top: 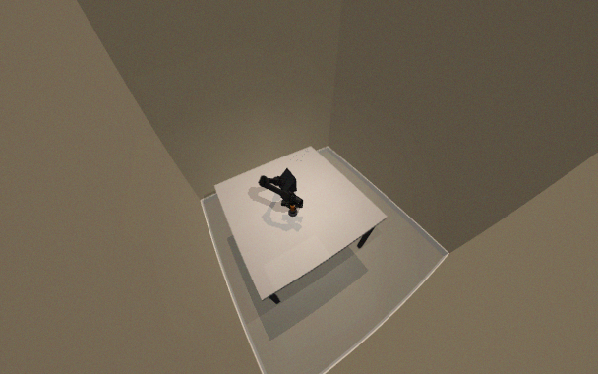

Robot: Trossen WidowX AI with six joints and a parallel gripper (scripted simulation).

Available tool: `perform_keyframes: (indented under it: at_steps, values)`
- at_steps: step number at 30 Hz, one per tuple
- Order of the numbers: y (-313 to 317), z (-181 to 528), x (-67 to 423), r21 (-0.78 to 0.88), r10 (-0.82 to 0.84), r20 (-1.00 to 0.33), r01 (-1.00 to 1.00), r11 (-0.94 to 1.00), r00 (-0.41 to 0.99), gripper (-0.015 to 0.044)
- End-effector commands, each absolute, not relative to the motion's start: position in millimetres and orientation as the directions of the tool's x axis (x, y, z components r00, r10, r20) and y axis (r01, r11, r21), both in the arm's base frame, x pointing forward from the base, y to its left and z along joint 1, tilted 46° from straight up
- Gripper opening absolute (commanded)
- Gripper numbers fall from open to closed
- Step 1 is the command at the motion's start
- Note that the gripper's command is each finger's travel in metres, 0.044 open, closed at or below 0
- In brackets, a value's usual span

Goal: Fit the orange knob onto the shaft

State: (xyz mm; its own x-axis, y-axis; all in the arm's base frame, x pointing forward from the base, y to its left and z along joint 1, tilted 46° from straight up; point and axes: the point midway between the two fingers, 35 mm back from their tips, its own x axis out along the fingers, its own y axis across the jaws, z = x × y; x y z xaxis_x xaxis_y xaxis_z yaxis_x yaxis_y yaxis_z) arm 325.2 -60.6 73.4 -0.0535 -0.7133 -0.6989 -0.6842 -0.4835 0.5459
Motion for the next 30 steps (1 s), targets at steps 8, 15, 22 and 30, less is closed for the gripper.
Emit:
perform_keyframes:
  at_steps: [8, 15, 22, 30]
  values:
    - [-62.7, 72.9, 326.1, 0.544, -0.713, -0.7, -0.683, -0.487, -0.048, 0.0]
    - [-58.1, 74.6, 325.1, 0.544, -0.713, -0.7, -0.683, -0.487, -0.048, 0.0]
    - [-55.8, 73.5, 325.4, 0.624, -0.713, -0.7, -0.526, -0.577, -0.049, 0.0]
    - [-57.8, 72.3, 325.8, 0.628, -0.713, -0.7, -0.517, -0.582, -0.048, 0.0]
